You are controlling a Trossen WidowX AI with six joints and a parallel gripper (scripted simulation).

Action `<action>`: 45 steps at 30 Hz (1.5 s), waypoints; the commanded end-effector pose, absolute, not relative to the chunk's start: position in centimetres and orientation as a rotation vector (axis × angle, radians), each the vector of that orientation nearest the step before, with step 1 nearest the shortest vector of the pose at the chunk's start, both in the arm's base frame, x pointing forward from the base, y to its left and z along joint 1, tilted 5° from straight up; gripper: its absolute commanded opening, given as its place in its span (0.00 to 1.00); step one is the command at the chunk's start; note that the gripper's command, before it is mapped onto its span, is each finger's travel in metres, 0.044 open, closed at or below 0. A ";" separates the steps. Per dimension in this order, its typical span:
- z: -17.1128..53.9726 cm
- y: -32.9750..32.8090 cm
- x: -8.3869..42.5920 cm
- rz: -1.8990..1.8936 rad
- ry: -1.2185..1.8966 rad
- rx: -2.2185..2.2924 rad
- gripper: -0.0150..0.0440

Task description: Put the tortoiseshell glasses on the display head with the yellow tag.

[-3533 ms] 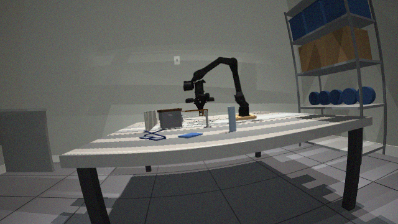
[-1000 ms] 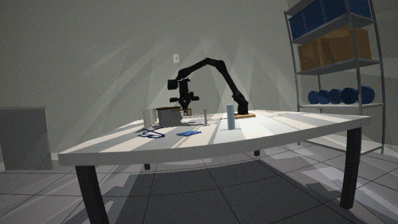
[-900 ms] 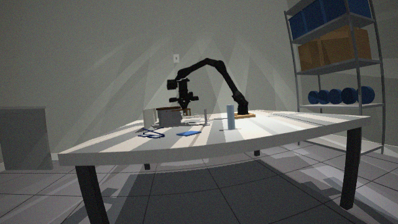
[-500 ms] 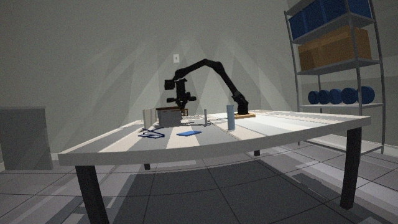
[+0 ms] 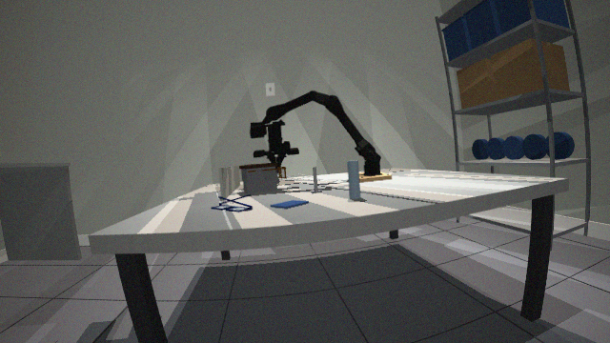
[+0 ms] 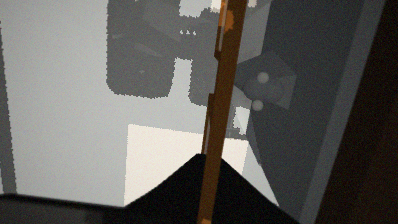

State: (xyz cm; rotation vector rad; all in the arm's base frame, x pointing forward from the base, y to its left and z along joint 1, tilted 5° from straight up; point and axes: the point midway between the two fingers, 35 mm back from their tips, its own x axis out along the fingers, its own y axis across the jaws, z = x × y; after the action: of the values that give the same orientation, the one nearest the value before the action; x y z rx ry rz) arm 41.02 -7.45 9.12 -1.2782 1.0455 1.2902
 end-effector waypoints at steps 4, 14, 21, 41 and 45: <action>9.2 -7.5 41.2 1.284 1.046 -1.279 0.25; 8.9 -7.5 41.2 1.284 1.046 -1.279 0.25; 8.6 -7.4 41.2 1.284 1.046 -1.279 0.25; 9.8 -7.5 41.2 1.286 1.046 -1.282 0.44; 12.1 -7.7 40.9 1.286 1.053 -1.280 0.44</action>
State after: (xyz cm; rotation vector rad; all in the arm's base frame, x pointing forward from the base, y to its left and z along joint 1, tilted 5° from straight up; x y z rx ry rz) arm 40.81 -7.49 10.36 -1.2662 1.0569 1.3026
